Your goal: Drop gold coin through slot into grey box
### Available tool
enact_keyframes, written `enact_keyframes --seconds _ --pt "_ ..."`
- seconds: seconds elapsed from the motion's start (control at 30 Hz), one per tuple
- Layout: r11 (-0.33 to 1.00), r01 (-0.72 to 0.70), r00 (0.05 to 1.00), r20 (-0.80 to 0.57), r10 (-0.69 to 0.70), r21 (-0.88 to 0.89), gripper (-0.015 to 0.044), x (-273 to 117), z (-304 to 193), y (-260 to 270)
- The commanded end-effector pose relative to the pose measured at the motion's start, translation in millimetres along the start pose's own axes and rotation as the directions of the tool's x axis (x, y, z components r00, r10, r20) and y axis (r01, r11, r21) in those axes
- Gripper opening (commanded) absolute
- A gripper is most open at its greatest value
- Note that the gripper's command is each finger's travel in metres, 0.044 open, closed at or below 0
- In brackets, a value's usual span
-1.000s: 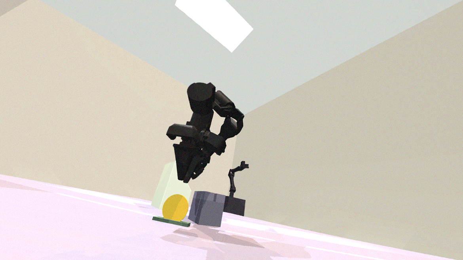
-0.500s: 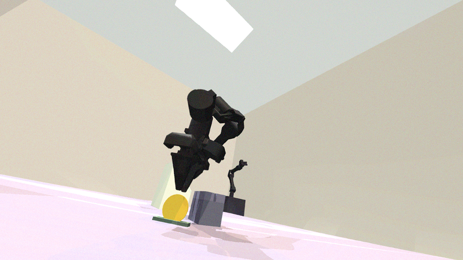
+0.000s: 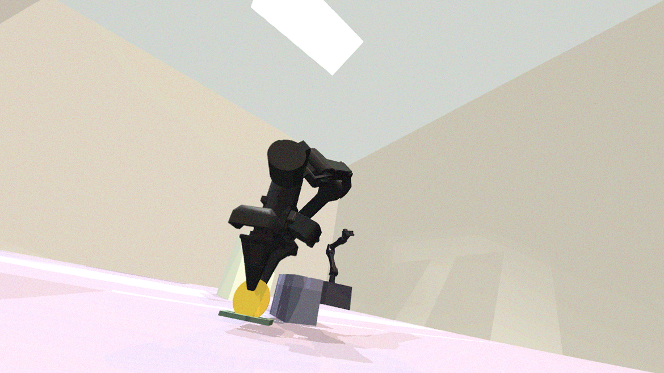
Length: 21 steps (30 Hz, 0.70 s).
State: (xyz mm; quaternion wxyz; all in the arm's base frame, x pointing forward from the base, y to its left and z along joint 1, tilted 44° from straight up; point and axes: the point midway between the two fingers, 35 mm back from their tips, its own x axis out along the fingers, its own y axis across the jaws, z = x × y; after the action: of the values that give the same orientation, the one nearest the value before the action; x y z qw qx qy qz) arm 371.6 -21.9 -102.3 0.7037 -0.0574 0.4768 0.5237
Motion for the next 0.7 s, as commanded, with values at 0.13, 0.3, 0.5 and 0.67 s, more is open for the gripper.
enact_keyframes --seconds 0.13,0.3,0.5,0.67 --pt "1.000 -0.015 1.000 0.001 0.015 0.012 0.0161 16 -3 4" --pt "1.000 -0.015 1.000 0.002 0.015 0.012 0.0161 24 -3 4" --pt "1.000 -0.016 1.000 0.002 0.016 0.012 0.0161 29 -3 5" --pt "1.000 -0.016 1.000 0.002 0.016 0.012 0.0056 29 -3 5"
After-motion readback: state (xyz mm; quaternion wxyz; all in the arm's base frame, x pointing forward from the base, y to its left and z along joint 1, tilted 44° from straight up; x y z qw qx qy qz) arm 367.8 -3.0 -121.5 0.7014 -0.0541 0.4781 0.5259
